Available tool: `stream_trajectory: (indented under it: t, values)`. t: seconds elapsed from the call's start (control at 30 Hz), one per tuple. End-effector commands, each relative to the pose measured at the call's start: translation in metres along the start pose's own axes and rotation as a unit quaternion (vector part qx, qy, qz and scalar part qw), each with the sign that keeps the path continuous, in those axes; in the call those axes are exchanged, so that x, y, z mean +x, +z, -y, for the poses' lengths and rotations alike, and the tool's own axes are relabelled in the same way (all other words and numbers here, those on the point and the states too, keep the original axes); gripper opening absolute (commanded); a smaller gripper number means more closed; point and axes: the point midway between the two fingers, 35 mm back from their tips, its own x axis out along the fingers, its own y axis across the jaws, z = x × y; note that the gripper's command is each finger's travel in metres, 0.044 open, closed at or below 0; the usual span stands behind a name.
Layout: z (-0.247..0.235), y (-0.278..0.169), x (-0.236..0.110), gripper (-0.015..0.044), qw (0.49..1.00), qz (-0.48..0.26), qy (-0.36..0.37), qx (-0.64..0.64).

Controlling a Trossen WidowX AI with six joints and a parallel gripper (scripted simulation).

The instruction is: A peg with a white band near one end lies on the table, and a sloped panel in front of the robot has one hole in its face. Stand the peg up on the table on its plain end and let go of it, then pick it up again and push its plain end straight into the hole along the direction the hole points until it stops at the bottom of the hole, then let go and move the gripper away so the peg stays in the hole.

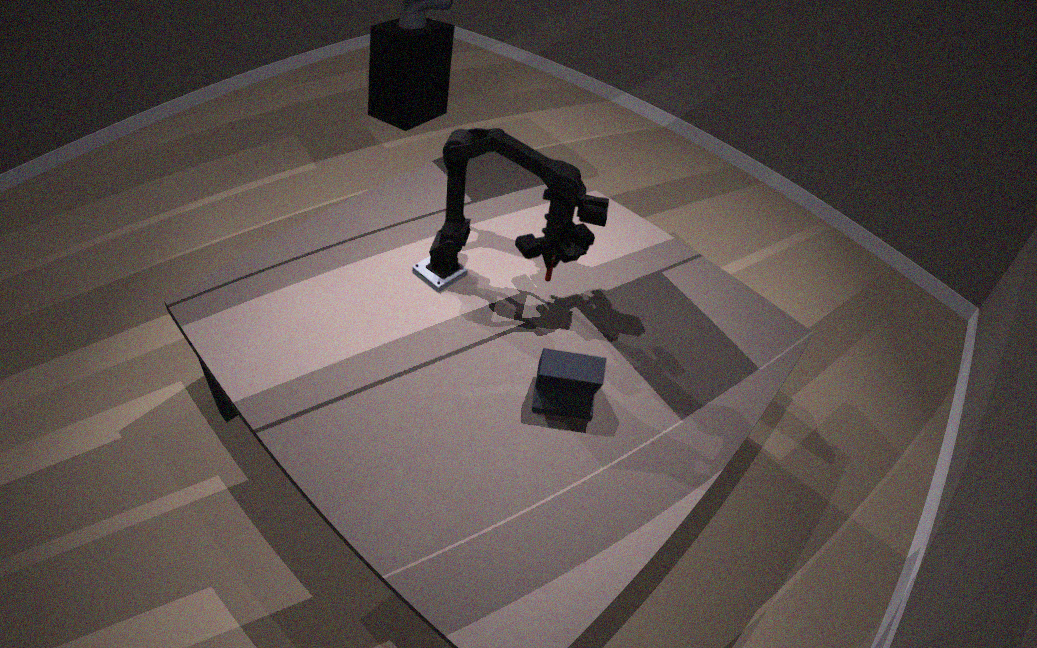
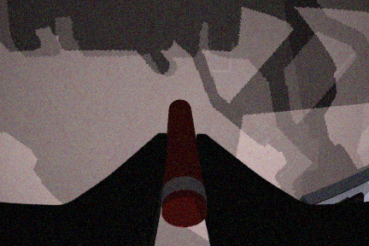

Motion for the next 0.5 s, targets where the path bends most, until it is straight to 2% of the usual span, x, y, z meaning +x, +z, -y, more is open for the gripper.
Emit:
stream_trajectory:
  t: [0.0, 0.2, 0.47]
  values:
    - [0.000, 0.000, -0.014, 0.0000, 1.000, -0.001, 0.003, 0.000]
    - [0.000, 0.001, -0.032, 0.0000, 1.000, -0.001, 0.003, 0.000]
    - [0.002, 0.010, -0.028, 0.0000, 0.999, 0.022, -0.011, -0.020]
